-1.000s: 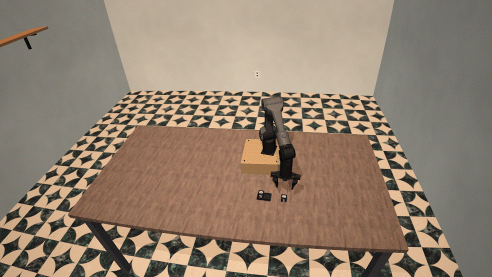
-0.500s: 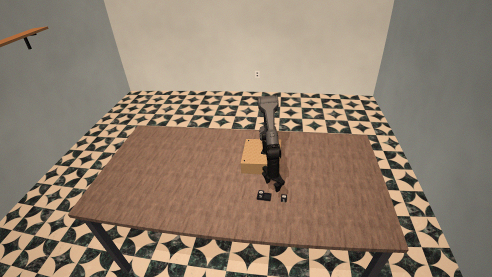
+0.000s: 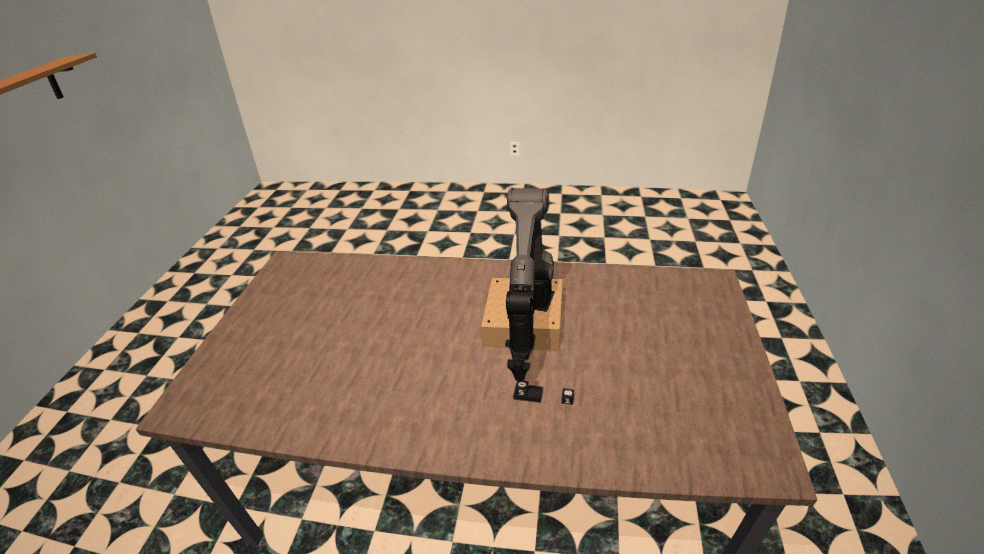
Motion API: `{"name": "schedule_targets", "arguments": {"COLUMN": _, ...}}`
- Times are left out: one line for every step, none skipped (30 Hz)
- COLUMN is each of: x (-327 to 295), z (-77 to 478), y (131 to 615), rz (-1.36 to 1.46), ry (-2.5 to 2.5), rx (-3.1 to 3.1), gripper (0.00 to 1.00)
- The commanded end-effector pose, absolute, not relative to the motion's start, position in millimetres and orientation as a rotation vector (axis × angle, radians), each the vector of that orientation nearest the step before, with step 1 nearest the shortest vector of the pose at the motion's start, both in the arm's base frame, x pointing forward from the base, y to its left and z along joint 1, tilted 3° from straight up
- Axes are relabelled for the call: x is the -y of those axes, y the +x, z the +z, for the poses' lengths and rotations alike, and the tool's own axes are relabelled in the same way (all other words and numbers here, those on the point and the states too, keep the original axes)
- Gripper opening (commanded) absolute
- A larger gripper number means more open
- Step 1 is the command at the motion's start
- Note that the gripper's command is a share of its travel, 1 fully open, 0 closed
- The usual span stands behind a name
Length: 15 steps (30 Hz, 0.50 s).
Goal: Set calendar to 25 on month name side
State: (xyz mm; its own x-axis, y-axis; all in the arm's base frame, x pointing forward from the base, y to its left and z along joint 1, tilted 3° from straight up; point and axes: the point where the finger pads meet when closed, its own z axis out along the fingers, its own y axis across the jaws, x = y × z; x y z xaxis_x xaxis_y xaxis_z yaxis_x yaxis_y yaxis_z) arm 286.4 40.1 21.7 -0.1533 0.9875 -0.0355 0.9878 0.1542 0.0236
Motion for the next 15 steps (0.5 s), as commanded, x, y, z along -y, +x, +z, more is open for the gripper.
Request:
{"name": "schedule_targets", "arguments": {"x": -38.8, "z": 22.7, "y": 286.8, "rz": -0.001, "ry": 2.037, "rx": -2.331, "gripper": 1.00}}
{"name": "schedule_targets", "arguments": {"x": -39.1, "z": 22.6, "y": 286.9, "rz": -0.002, "ry": 2.037, "rx": -2.331, "gripper": 1.00}}
{"name": "schedule_targets", "arguments": {"x": -39.2, "z": 22.6, "y": 287.0, "rz": -0.002, "ry": 2.034, "rx": -2.334, "gripper": 0.60}}
{"name": "schedule_targets", "arguments": {"x": -39.2, "z": 22.6, "y": 287.0, "rz": -0.002, "ry": 2.034, "rx": -2.334, "gripper": 0.60}}
{"name": "schedule_targets", "arguments": {"x": -39.1, "z": 22.6, "y": 287.0, "rz": -0.002, "ry": 2.034, "rx": -2.333, "gripper": 0.60}}
{"name": "schedule_targets", "arguments": {"x": -39.1, "z": 22.6, "y": 287.0, "rz": -0.002, "ry": 2.035, "rx": -2.333, "gripper": 0.60}}
{"name": "schedule_targets", "arguments": {"x": -39.1, "z": 22.6, "y": 287.0, "rz": -0.002, "ry": 2.035, "rx": -2.333, "gripper": 0.60}}
{"name": "schedule_targets", "arguments": {"x": -39.1, "z": 22.6, "y": 287.0, "rz": -0.002, "ry": 2.035, "rx": -2.333, "gripper": 0.60}}
{"name": "schedule_targets", "arguments": {"x": -39.1, "z": 22.6, "y": 287.0, "rz": -0.002, "ry": 2.035, "rx": -2.333, "gripper": 0.60}}
{"name": "schedule_targets", "arguments": {"x": -39.1, "z": 22.6, "y": 287.0, "rz": -0.002, "ry": 2.035, "rx": -2.333, "gripper": 0.60}}
{"name": "schedule_targets", "arguments": {"x": -39.1, "z": 22.6, "y": 287.0, "rz": -0.002, "ry": 2.035, "rx": -2.333, "gripper": 0.60}}
{"name": "schedule_targets", "arguments": {"x": -39.1, "z": 22.6, "y": 287.0, "rz": -0.002, "ry": 2.035, "rx": -2.333, "gripper": 0.60}}
{"name": "schedule_targets", "arguments": {"x": -39.1, "z": 22.6, "y": 287.0, "rz": -0.002, "ry": 2.035, "rx": -2.333, "gripper": 0.60}}
{"name": "schedule_targets", "arguments": {"x": -39.1, "z": 22.6, "y": 287.0, "rz": -0.002, "ry": 2.035, "rx": -2.333, "gripper": 0.60}}
{"name": "schedule_targets", "arguments": {"x": -39.1, "z": 22.6, "y": 287.0, "rz": -0.002, "ry": 2.035, "rx": -2.333, "gripper": 0.60}}
